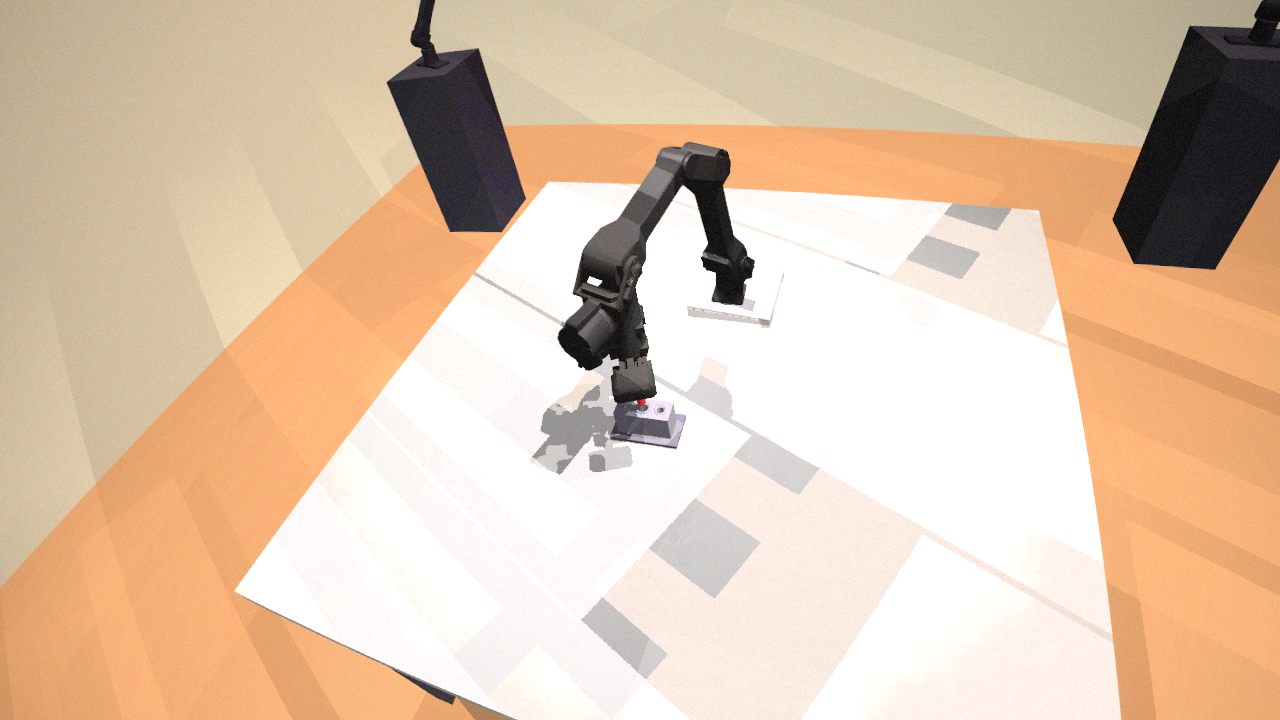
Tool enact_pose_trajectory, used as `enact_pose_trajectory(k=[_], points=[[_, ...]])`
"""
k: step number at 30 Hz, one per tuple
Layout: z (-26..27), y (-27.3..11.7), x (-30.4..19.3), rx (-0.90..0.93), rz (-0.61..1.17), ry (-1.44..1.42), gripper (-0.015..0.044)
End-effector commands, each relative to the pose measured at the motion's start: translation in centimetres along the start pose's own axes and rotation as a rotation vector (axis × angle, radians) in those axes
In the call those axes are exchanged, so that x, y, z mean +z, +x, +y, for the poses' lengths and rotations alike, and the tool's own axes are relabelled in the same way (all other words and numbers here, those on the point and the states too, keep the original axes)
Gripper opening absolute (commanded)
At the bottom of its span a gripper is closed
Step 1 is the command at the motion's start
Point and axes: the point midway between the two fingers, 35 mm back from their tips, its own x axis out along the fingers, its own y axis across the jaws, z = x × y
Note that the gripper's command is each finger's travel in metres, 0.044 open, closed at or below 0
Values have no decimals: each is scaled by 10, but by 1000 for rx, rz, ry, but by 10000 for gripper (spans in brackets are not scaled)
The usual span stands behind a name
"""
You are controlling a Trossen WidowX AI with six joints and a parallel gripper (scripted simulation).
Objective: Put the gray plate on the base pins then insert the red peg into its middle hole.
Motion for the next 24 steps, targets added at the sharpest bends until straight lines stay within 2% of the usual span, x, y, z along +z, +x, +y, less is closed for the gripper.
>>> enact_pose_trajectory(k=[1, 15, 24], points=[[0, 0, 0, 0, 0, 0, 0], [0, 16, -1, 2, 3, -4, 0], [0, 14, 0, 1, -1, -3, 0]])
